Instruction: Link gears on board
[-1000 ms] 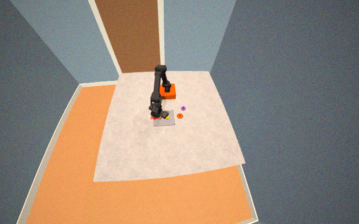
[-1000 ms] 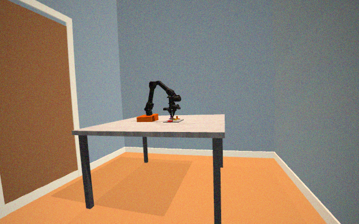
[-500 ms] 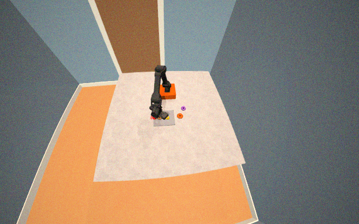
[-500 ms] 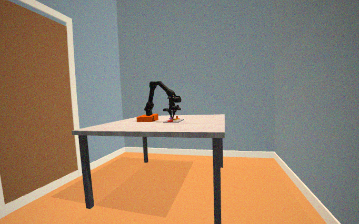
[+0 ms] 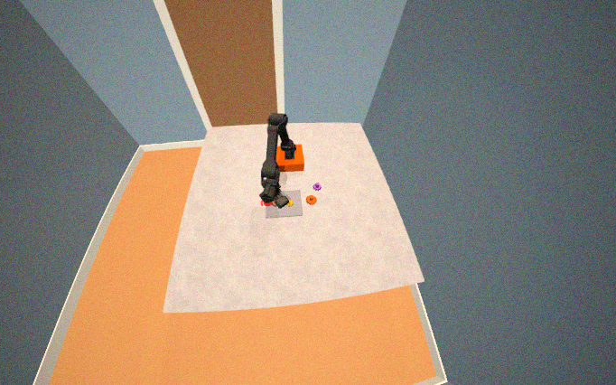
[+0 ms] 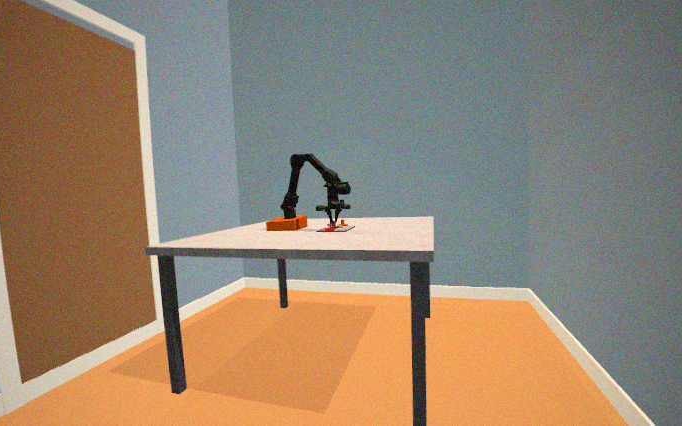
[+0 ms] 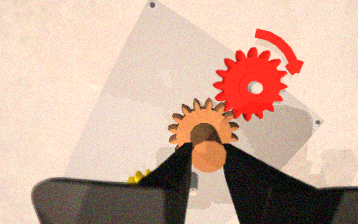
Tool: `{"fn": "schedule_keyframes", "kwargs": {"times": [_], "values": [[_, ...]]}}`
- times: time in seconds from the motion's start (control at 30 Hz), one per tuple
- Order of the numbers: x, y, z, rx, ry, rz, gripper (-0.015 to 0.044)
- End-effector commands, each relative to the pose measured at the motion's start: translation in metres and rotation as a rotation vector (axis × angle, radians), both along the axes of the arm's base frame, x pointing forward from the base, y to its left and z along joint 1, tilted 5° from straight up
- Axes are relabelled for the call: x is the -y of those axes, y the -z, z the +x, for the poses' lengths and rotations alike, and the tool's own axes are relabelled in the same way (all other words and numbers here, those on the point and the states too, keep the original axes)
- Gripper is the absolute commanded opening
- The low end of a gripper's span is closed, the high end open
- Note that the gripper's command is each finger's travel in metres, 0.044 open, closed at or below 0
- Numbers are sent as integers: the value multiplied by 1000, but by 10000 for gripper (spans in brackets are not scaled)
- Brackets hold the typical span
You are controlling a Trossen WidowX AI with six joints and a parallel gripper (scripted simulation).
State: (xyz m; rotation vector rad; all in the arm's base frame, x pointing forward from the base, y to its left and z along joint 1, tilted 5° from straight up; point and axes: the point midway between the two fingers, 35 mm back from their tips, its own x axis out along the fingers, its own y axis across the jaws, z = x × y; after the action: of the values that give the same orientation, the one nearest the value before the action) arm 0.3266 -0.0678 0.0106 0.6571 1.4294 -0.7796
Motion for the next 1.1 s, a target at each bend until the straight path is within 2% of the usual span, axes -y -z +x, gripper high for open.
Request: {"fn": "schedule_keyframes", "kwargs": {"times": [0.0,0.57,0.9,1.07], "values": [[0,1,1,0,-14,-1,0],[1,3,0,-26,-355,5,0],[-1,6,0,-23,-316,4,0],[-1,4,0,-19,-266,3,131]]}}
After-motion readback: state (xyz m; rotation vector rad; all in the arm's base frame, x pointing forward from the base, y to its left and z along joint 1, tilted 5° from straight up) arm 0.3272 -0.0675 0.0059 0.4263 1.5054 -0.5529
